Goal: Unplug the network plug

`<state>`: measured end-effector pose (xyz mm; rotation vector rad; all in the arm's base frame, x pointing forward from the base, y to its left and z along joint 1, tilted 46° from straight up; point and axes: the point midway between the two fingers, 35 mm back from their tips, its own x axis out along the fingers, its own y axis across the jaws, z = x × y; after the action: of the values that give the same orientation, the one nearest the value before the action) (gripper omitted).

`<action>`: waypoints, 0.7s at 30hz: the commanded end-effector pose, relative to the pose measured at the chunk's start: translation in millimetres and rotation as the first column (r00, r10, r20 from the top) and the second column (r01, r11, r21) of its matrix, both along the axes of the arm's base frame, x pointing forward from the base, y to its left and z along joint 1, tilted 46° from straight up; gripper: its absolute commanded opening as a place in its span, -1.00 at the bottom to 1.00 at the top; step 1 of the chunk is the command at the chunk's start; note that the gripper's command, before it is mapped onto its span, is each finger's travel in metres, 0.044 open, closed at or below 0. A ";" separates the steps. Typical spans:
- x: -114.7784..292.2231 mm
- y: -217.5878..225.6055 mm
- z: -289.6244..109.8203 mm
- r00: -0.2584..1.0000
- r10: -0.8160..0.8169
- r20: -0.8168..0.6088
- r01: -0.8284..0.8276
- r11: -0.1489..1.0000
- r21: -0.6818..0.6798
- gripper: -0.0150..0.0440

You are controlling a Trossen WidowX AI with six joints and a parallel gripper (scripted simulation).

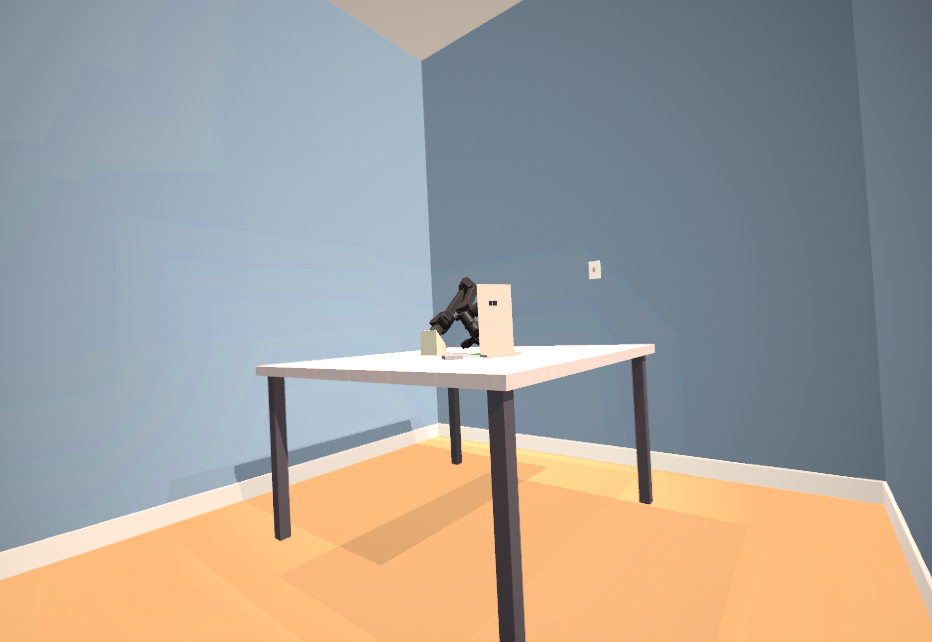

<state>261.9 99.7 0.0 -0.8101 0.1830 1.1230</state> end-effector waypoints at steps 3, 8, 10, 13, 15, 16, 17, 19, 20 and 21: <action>0.0 0.0 0.0 1.000 0.000 0.000 0.000 1.000 0.000 -0.49; 0.0 0.0 0.0 1.000 0.000 0.000 0.000 1.000 0.000 -0.31; 0.0 0.0 0.0 1.000 0.000 0.000 0.000 1.000 0.000 -0.14; 0.0 0.0 0.0 1.000 0.000 0.000 0.000 1.000 0.000 0.04; 0.0 0.0 0.0 1.000 0.000 0.000 0.000 1.000 0.000 0.04; 0.0 0.0 0.0 1.000 0.000 0.000 0.000 1.000 0.000 0.04; -0.1 -0.1 0.1 1.000 0.000 0.000 0.000 1.000 0.000 0.04; -0.5 -1.2 0.6 1.000 0.000 0.000 0.000 1.000 -0.001 0.04; -0.8 -2.0 1.1 1.000 0.000 -0.001 0.000 1.000 -0.001 0.04; -1.2 -2.9 1.5 1.000 0.000 -0.001 0.000 1.000 -0.001 0.04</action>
<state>261.0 98.6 -0.3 -0.8065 0.1907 1.1226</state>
